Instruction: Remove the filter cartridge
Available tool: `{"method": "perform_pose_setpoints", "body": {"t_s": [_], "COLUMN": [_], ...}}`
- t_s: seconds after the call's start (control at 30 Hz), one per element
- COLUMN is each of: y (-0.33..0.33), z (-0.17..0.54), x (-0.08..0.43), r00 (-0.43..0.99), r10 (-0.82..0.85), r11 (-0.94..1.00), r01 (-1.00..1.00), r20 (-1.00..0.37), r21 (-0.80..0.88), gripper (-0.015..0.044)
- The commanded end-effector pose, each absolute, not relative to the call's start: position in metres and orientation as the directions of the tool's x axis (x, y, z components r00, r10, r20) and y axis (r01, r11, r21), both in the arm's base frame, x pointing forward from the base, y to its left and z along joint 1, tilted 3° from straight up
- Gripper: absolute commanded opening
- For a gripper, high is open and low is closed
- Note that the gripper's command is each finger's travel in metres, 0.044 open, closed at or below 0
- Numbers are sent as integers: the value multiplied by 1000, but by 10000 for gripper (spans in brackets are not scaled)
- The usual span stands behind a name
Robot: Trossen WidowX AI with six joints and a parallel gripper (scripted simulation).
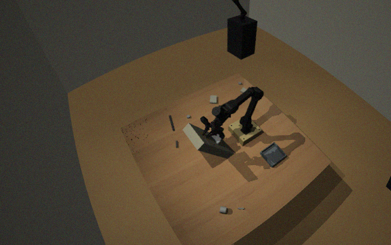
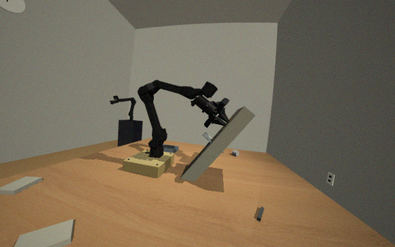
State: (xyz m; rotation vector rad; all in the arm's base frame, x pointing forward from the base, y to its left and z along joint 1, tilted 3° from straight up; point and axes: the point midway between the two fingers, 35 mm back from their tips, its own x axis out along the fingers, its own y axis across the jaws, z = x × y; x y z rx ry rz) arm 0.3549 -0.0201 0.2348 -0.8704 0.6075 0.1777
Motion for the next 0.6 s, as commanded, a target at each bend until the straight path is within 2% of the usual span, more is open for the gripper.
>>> {"method": "perform_pose_setpoints", "body": {"t_s": [0.0,0.07,0.23,0.57], "y": [-21,-21,-20,-14], "z": [232,232,235,269], "x": [359,359,357,309], "r00": [819,818,818,816], "r10": [-98,-98,-98,-98], "r11": [537,478,525,558], "r01": [-435,-460,-441,-429], "r20": [-566,-566,-566,-570], "r21": [-723,-748,-728,-710], "gripper": [0,0,0,0]}}
